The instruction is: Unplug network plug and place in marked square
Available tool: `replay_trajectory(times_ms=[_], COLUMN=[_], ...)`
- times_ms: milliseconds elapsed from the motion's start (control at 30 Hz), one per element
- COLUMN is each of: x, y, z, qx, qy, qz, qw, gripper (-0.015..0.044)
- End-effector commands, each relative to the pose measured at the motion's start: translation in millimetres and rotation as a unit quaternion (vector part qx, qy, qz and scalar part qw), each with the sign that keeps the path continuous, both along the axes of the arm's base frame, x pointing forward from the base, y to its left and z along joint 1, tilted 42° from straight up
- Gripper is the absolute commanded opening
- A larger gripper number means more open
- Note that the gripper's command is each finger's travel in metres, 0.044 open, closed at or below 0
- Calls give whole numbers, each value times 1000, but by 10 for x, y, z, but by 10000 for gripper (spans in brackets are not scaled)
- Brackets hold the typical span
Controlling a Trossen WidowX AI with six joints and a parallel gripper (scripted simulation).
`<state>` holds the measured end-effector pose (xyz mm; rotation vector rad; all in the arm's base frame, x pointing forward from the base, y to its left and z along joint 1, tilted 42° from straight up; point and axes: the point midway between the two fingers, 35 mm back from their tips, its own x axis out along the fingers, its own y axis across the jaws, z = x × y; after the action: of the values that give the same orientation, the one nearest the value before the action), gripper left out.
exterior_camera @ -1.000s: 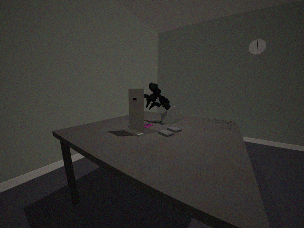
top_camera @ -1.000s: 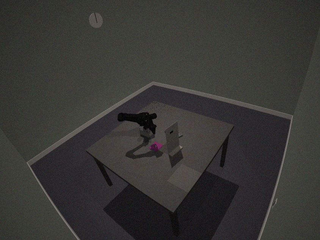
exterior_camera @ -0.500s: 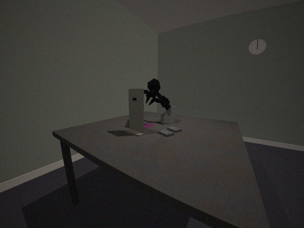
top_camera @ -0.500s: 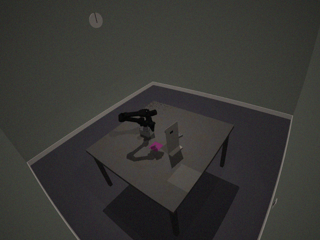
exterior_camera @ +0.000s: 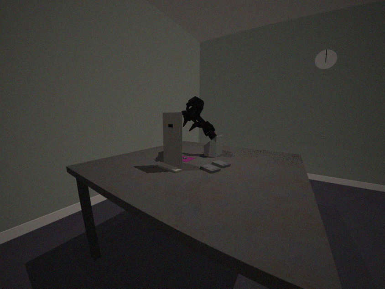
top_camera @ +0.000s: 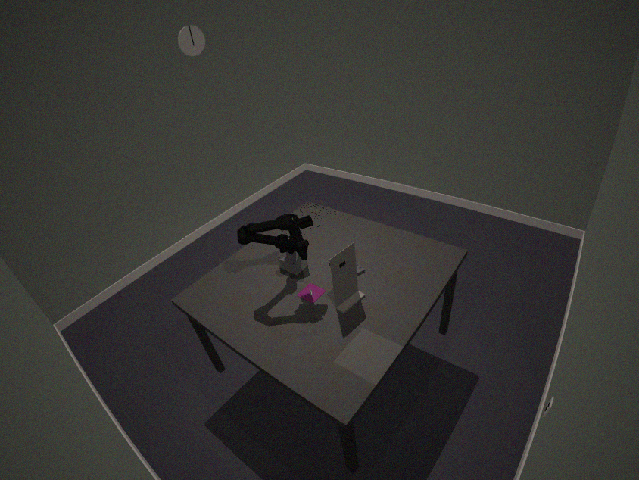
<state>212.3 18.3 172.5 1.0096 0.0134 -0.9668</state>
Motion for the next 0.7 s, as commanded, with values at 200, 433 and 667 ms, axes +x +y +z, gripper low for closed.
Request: replay_trajectory(times_ms=[200, 433, 667], x=[9, 9, 9], y=[10, 10, 10], z=[18, 18, 18], qx=[0, 0, 0], qy=[-3, -3, -3], qz=[0, 0, 0], qw=[1000, 1000, 1000], gripper=[440, 440, 440])
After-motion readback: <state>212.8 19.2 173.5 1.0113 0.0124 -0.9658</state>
